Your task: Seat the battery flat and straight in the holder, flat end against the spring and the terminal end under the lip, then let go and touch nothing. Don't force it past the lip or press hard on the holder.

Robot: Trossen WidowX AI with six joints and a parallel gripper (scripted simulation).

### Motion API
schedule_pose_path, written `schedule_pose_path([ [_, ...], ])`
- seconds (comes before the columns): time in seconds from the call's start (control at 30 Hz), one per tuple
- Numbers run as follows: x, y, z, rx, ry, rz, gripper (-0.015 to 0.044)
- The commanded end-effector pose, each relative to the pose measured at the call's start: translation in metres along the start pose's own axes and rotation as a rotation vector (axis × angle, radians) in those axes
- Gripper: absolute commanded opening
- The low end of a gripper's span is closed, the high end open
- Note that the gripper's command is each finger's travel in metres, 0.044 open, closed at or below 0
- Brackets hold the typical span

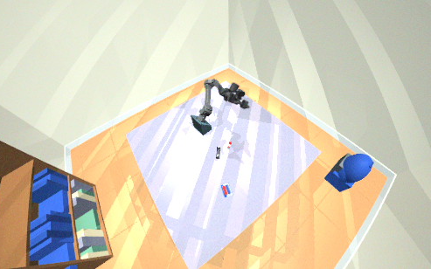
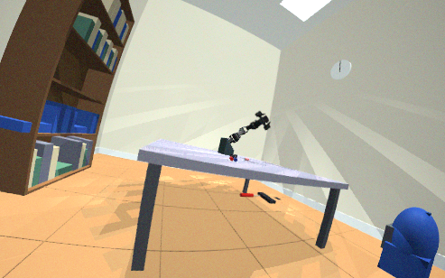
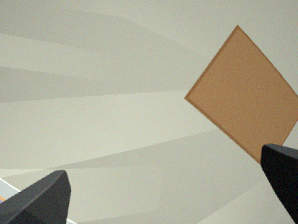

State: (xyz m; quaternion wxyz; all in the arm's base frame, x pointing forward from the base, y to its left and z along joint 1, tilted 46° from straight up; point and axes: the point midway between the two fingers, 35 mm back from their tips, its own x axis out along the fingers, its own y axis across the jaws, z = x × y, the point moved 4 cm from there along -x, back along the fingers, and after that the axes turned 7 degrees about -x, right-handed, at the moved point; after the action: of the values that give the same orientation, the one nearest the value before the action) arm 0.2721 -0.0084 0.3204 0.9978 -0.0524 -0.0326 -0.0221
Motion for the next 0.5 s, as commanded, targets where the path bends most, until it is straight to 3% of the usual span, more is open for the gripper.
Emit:
schedule_pose_path([
  [0.0, 0.002, 0.001, -0.002, 0.005, 0.011, 0.007, 0.0374],
  [0.2, 0.038, 0.036, -0.071, 0.212, 0.402, 0.213, 0.0225],
  [0.47, 0.042, 0.088, -0.171, 0.607, 1.057, 0.351, 0.0225],
])
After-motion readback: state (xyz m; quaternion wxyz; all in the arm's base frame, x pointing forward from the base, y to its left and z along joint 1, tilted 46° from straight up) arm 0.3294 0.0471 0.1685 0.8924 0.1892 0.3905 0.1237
